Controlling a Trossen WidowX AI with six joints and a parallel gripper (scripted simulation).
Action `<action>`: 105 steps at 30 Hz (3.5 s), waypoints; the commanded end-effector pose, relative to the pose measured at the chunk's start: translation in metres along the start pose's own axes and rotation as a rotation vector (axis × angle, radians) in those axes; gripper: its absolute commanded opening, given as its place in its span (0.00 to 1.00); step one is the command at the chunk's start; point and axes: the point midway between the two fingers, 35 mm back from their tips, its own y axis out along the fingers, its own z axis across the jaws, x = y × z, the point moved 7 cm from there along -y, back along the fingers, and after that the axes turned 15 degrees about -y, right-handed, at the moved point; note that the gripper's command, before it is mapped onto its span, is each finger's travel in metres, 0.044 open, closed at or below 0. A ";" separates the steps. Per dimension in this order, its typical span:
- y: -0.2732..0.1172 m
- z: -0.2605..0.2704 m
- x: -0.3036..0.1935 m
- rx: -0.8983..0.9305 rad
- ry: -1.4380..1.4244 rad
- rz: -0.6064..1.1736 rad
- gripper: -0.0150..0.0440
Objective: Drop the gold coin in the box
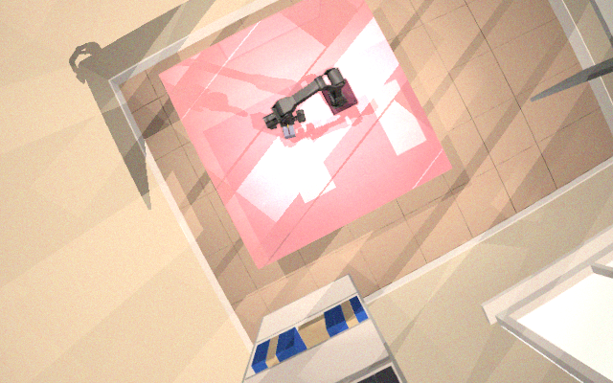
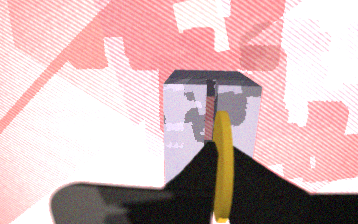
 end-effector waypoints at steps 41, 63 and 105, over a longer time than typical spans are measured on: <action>0.001 0.006 -0.014 -0.003 0.003 0.000 0.25; 0.013 0.005 -0.014 -0.003 0.003 0.000 0.25; -0.045 0.002 -0.014 -0.009 0.006 -0.001 1.00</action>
